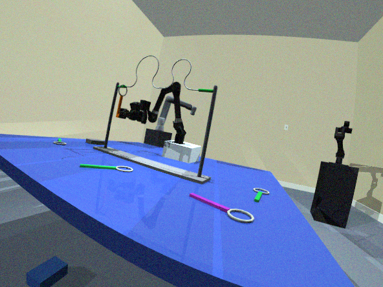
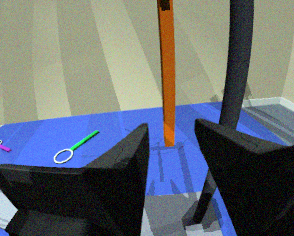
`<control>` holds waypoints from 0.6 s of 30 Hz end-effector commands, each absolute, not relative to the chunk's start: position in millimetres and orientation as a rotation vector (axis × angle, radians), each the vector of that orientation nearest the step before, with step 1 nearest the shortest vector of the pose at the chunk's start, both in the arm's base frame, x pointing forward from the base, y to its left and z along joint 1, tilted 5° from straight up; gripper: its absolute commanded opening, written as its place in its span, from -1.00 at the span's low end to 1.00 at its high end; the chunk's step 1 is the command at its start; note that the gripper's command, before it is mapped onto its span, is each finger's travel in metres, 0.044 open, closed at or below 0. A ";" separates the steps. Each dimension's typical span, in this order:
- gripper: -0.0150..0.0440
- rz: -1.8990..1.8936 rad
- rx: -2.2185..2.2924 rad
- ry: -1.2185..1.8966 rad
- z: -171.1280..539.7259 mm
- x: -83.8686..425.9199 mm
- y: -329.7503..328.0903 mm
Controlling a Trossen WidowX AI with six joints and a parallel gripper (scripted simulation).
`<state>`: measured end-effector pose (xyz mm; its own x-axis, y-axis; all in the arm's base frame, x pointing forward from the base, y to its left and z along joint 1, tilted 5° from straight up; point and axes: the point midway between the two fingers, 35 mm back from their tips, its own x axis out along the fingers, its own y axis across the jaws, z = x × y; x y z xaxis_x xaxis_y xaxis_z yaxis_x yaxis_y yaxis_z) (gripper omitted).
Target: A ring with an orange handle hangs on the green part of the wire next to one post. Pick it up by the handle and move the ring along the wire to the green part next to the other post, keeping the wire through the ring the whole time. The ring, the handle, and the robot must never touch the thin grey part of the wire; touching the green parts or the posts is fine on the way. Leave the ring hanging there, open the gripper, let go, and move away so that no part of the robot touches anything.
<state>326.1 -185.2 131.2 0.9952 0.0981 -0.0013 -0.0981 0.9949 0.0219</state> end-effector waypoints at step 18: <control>0.05 0.097 0.035 0.007 128.2 359.8 -182.4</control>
<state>354.9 -182.5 131.9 0.9952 0.0982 0.0017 -0.0982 0.9949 0.0225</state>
